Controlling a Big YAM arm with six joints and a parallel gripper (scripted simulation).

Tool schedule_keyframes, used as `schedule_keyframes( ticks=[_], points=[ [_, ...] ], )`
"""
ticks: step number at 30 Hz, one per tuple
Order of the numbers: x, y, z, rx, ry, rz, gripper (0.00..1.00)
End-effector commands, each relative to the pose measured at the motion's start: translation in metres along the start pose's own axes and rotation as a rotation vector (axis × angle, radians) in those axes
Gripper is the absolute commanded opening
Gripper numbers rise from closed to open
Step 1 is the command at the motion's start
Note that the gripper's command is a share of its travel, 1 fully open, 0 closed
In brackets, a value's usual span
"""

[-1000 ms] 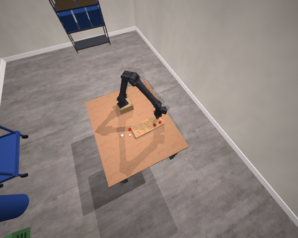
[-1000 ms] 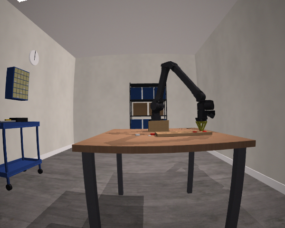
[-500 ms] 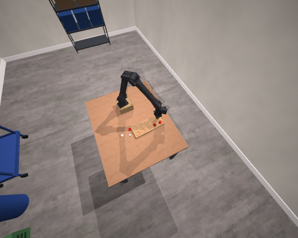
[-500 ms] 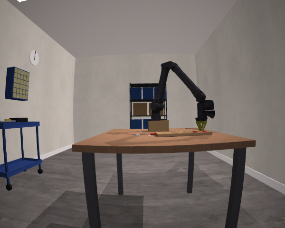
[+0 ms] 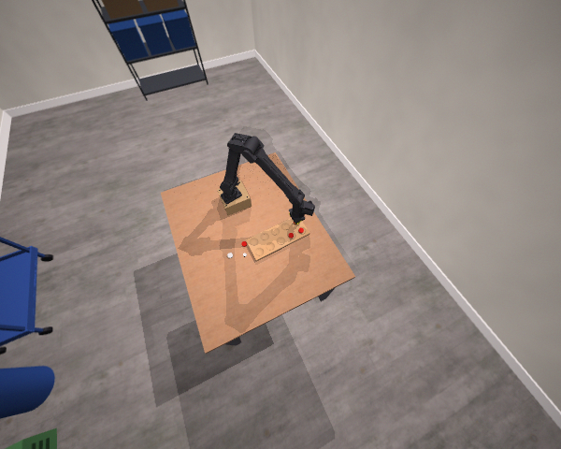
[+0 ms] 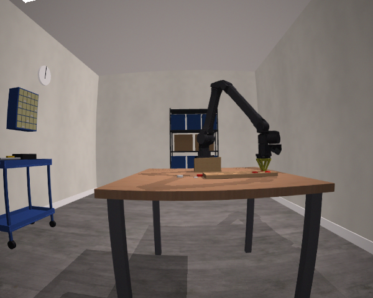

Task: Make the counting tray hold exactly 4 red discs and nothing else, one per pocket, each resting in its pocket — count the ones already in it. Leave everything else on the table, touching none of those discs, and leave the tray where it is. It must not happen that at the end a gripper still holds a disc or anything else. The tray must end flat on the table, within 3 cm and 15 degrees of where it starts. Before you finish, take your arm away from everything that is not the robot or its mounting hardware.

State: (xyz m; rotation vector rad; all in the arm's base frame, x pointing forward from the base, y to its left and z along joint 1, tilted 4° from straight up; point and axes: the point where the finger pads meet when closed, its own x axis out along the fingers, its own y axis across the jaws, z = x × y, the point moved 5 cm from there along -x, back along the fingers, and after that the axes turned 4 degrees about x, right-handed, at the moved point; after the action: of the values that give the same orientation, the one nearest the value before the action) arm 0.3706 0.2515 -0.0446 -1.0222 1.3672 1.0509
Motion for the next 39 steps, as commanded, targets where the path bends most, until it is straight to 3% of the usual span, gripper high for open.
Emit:
schedule_keyframes(
  ticks=[1, 2, 5, 8, 15, 16, 17, 19, 20, 39],
  points=[
    [0.009, 0.0, 0.001, 0.01, 0.001, 0.002, 0.36],
    [0.009, 0.0, 0.001, 0.01, 0.001, 0.002, 0.36],
    [-0.036, -0.014, 0.017, 0.01, -0.043, -0.038, 0.36],
    [-0.075, -0.014, 0.014, 0.01, -0.047, -0.041, 0.36],
    [-0.132, -0.017, 0.013, 0.009, -0.05, -0.045, 0.36],
    [-0.132, -0.017, 0.013, 0.009, -0.05, -0.045, 0.44],
    [-0.114, -0.016, 0.013, 0.008, -0.021, -0.018, 0.44],
    [-0.114, -0.016, 0.013, 0.008, -0.021, -0.018, 0.44],
    [-0.098, -0.001, -0.003, 0.008, 0.018, 0.017, 0.44],
    [-0.104, -0.007, 0.004, 0.007, -0.001, 0.0, 0.44]
  ],
)
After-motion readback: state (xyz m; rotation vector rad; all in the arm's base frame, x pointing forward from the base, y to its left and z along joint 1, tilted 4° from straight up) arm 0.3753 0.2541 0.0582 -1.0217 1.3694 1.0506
